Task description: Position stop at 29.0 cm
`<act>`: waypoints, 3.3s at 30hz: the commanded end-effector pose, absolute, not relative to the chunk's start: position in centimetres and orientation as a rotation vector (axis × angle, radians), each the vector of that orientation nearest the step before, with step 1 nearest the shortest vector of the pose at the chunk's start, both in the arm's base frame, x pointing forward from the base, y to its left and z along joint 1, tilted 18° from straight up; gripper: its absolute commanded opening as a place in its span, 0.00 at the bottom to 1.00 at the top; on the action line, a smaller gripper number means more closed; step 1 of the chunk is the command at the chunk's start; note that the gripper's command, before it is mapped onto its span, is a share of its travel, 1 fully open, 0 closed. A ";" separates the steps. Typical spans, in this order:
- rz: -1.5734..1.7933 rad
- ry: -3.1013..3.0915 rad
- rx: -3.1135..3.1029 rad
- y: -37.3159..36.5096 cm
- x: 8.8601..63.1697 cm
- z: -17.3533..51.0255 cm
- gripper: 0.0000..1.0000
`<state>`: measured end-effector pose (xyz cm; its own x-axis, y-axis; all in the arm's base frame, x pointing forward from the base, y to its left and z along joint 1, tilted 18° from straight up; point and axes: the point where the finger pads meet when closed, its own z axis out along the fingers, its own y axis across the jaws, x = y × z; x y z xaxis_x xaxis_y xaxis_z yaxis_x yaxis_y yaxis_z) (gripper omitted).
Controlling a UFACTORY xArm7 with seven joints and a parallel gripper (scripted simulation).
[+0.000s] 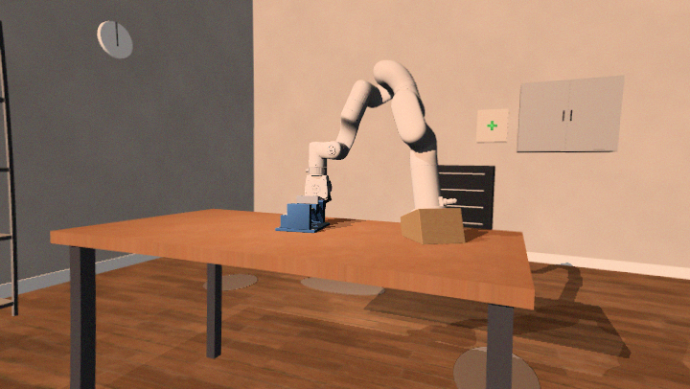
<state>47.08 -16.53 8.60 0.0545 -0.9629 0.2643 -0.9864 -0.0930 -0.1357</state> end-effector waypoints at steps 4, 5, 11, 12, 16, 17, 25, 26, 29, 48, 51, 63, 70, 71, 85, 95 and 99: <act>0.456 -2.059 2.226 -16.3 48.0 9.3 0.06; 0.456 -2.059 2.226 -16.3 48.1 9.4 0.06; 0.456 -2.059 2.226 -16.2 48.3 9.8 0.06; 0.456 -2.059 2.226 -16.1 48.4 9.9 0.06; 0.456 -2.059 2.226 -16.0 48.6 10.2 0.06; 0.456 -2.059 2.226 -16.0 48.6 10.3 0.06; 0.456 -2.059 2.226 -15.7 48.8 11.3 0.06; 0.456 -2.059 2.226 -15.7 48.8 11.3 0.06; 0.456 -2.059 2.226 -15.7 48.8 11.6 0.06; 0.456 -2.059 2.226 -15.3 47.8 13.2 0.06; 0.456 -2.059 2.226 -15.2 47.6 13.4 0.06; 0.456 -2.059 2.226 -15.2 46.5 13.8 0.06; 0.456 -2.059 2.226 -15.2 45.7 13.8 0.06; 0.456 -2.059 2.226 -15.2 45.6 13.8 0.06; 0.456 -2.059 2.226 -15.5 44.1 13.1 0.06; 0.456 -2.059 2.226 -15.8 43.5 12.0 0.06; 0.456 -2.059 2.226 -16.0 43.3 11.4 0.06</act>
<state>43.44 -15.84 11.87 0.0556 -0.9625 0.2654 -0.9848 -0.0966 -0.1441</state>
